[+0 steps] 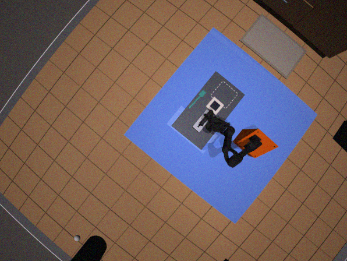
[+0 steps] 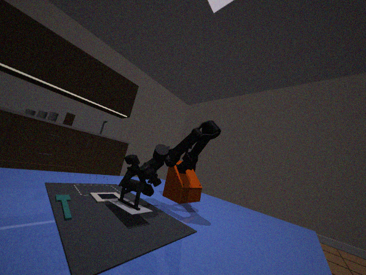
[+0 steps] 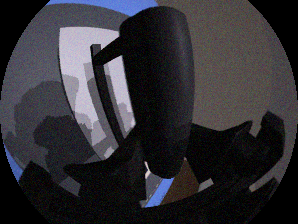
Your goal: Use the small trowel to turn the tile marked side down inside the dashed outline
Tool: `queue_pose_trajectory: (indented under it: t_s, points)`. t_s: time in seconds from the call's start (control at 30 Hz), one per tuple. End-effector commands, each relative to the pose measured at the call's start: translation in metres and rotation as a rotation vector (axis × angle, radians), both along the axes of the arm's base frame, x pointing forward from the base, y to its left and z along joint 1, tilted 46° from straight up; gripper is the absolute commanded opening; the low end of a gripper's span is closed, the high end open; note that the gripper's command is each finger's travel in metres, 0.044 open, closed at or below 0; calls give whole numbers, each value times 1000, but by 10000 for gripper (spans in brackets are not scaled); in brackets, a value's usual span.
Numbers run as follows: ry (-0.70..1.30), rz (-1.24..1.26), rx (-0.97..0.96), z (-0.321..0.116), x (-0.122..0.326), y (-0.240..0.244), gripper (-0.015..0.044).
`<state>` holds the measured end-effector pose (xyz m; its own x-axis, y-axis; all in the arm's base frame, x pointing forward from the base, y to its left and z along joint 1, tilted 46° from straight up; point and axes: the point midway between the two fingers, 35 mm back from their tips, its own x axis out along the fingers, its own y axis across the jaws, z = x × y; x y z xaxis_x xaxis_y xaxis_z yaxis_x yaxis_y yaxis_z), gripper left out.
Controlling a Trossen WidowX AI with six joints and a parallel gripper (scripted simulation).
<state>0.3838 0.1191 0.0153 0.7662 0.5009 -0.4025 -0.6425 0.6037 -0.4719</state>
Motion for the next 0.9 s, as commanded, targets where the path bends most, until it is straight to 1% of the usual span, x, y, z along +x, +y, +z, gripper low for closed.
queue_pose_trajectory:
  t_s: [0.0, 0.37, 0.87]
  points:
    - [-6, -13, 3, -2, 3, 2, 0]
    - [-6, -13, 4, -12, 2, 14, 0]
    - [-5, -13, 3, -28, 3, -2, 0]
